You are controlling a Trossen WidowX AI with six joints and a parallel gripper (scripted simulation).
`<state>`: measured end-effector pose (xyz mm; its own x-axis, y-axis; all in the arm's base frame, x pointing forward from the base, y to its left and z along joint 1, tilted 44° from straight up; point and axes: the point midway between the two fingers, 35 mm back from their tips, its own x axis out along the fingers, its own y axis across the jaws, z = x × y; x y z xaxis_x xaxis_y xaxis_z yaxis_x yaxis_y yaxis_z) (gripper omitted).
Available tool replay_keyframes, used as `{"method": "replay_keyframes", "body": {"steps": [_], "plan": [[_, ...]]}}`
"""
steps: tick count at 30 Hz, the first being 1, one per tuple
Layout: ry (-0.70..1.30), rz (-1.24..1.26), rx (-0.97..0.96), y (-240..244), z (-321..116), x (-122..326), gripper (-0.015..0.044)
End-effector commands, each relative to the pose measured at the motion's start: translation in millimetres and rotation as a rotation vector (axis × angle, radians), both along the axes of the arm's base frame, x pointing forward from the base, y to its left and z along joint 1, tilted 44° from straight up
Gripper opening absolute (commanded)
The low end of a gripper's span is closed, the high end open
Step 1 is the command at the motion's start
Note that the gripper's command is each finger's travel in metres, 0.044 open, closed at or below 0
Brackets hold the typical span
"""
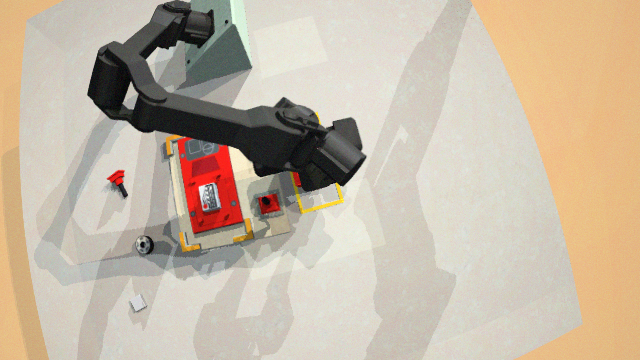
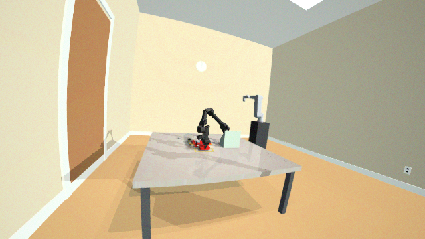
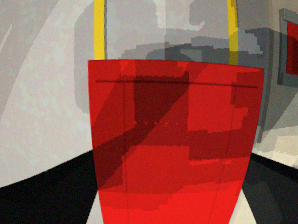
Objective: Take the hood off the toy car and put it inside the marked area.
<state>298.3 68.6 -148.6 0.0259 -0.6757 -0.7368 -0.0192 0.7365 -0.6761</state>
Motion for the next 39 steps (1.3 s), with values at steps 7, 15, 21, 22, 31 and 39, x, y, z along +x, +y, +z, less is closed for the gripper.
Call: {"method": "replay_keyframes", "body": {"steps": [7,15,21,22,31,39], "plan": [[0.005,0.006,-0.006,-4.1,-4.5,-0.6,0.0000],[0.005,0.006,-0.006,-6.9,-7.4,-0.5,0.0000],[0.005,0.006,-0.006,-8.9,-9.5,-0.5,0.0000],[0.005,0.006,-0.006,-9.3,-9.8,-0.5,0.0000],[0.000,0.000,-0.001,-9.5,-9.7,0.1,0.0079],[0.000,0.000,-0.001,-9.5,-9.7,0.1,0.0289]]}}
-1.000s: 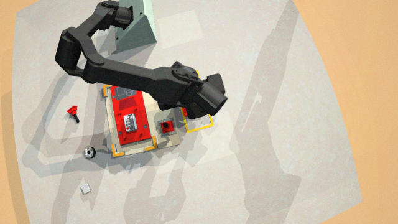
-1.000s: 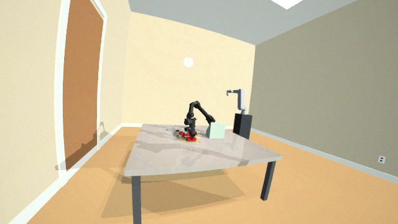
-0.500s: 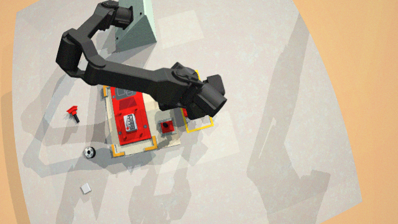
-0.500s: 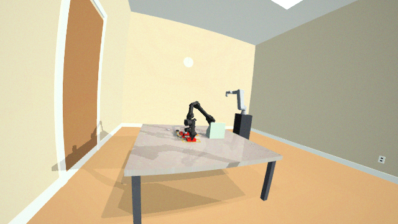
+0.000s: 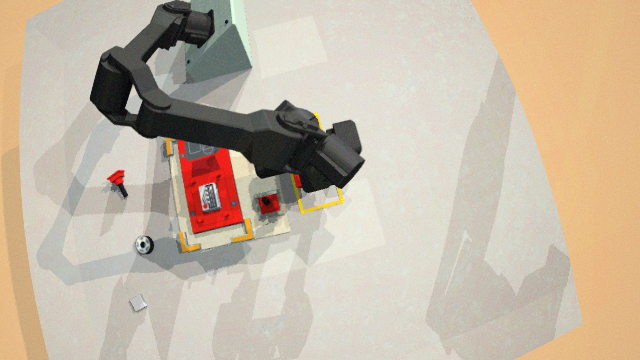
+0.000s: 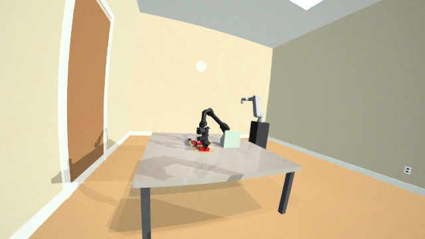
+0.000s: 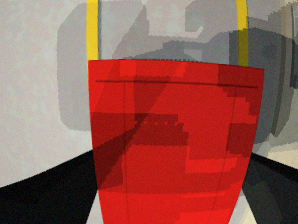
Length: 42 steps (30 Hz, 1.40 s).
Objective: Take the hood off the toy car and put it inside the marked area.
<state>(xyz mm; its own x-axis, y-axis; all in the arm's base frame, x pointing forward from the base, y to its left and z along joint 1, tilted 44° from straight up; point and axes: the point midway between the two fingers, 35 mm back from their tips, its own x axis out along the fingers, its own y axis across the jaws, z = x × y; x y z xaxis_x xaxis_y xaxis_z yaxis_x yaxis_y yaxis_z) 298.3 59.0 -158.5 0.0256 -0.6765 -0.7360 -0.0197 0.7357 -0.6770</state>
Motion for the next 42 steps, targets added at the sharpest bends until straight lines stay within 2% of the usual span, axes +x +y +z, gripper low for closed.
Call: {"method": "replay_keyframes", "body": {"steps": [1,6,13,42], "plan": [[-0.001,0.000,0.000,0,0,0,0.0315],[0.000,0.000,0.000,6,6,1,0.0440],[0.003,-0.002,-0.006,51,53,-1,0.0440],[0.003,-0.002,-0.006,51,53,-1,0.0440]]}}
